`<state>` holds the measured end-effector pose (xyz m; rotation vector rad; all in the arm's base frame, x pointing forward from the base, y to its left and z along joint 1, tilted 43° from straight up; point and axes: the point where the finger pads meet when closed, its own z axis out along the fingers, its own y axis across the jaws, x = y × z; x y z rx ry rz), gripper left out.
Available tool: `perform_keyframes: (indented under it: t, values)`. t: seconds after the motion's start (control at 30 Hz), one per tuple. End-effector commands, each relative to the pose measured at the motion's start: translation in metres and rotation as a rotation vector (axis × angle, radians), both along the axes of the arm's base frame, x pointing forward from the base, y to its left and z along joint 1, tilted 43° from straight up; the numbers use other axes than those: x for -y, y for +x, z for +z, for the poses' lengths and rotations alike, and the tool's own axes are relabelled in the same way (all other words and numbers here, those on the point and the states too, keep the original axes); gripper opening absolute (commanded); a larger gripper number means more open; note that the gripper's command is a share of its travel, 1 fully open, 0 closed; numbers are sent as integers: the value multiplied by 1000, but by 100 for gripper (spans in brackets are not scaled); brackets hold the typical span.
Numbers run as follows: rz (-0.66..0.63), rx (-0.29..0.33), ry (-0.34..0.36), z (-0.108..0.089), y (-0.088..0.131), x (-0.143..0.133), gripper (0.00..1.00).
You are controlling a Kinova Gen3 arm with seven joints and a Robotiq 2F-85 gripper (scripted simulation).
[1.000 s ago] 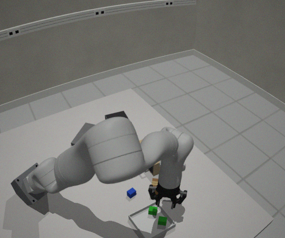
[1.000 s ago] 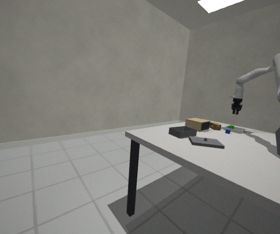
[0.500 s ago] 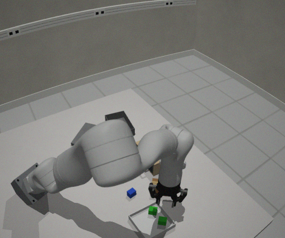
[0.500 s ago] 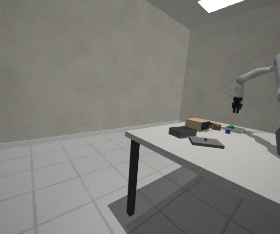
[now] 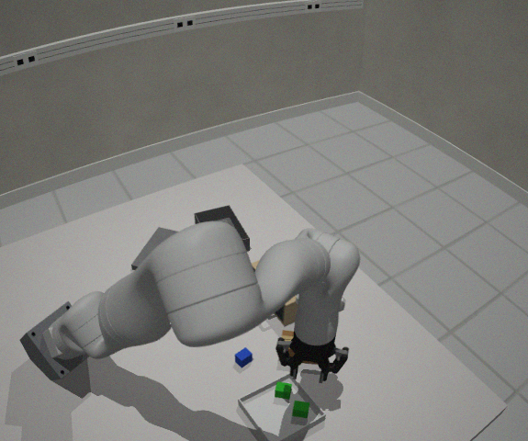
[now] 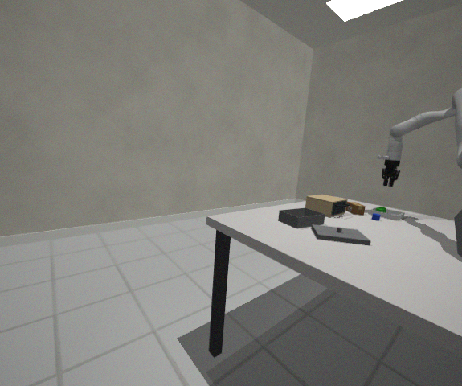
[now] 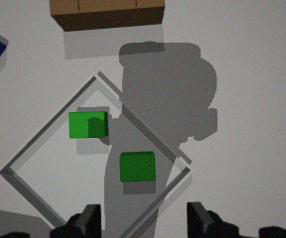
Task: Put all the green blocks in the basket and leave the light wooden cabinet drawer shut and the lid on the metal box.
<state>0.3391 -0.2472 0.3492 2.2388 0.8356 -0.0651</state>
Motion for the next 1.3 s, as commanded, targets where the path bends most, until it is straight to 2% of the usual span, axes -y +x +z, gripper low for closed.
perform_keyframes:
  t: [0.0,0.2,0.43,0.5,0.53,0.77,1.0,1.07,1.27]
  values:
    - [18,-18,-5,-1,4,-5,57]
    - [76,-62,-33,0,18,-15,57]
    - [206,-162,-86,-3,48,-41,57]
    - [206,-162,-86,-3,48,-41,57]
    - [234,-177,-93,-5,55,-47,57]
    - [436,-347,-182,-17,96,-91,57]
    - [693,-566,-286,-46,141,-156,57]
    - [693,-566,-286,-46,141,-156,57]
    - [939,-784,-378,-87,171,-223,57]
